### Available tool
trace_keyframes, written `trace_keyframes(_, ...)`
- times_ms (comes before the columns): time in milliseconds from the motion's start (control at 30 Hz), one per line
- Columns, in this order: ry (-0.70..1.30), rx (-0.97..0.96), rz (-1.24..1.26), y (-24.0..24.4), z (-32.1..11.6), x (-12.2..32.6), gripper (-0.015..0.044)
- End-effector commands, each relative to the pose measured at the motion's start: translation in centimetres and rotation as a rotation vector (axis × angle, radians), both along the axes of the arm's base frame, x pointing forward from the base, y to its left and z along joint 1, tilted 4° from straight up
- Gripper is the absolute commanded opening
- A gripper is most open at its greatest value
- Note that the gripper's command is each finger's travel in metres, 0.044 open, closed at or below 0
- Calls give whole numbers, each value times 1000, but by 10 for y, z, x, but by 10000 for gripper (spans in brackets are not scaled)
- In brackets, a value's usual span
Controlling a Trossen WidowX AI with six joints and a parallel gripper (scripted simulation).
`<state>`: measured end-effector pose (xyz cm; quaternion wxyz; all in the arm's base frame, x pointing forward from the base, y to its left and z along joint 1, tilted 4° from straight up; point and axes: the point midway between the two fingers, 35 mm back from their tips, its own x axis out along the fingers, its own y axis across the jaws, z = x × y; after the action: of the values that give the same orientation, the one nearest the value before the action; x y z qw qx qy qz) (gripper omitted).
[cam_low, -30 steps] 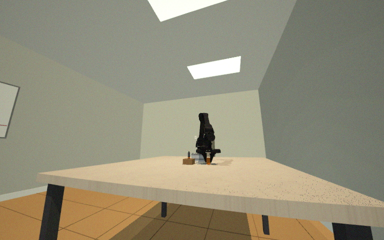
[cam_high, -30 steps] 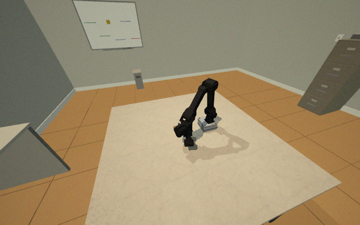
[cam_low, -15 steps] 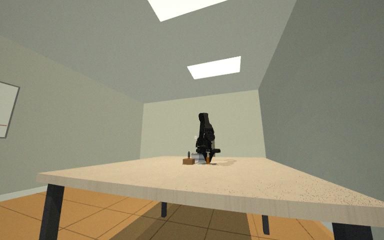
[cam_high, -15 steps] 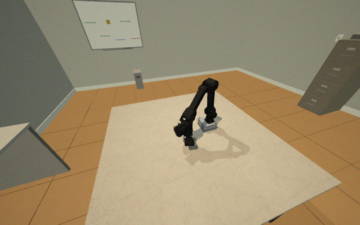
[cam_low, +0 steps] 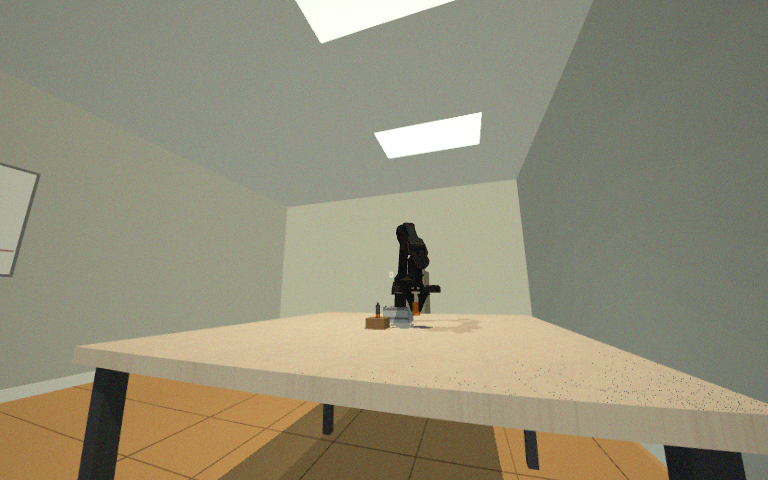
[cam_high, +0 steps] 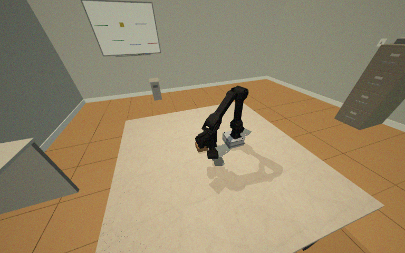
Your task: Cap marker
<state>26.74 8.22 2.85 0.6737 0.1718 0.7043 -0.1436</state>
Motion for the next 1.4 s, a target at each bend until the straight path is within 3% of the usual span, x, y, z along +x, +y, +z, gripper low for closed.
trace_keyframes(0, -8, 5, 5, 0, 10, 2, 0)
trace_keyframes(1367, -15, -14, -6, -113, 45, 10, 0)
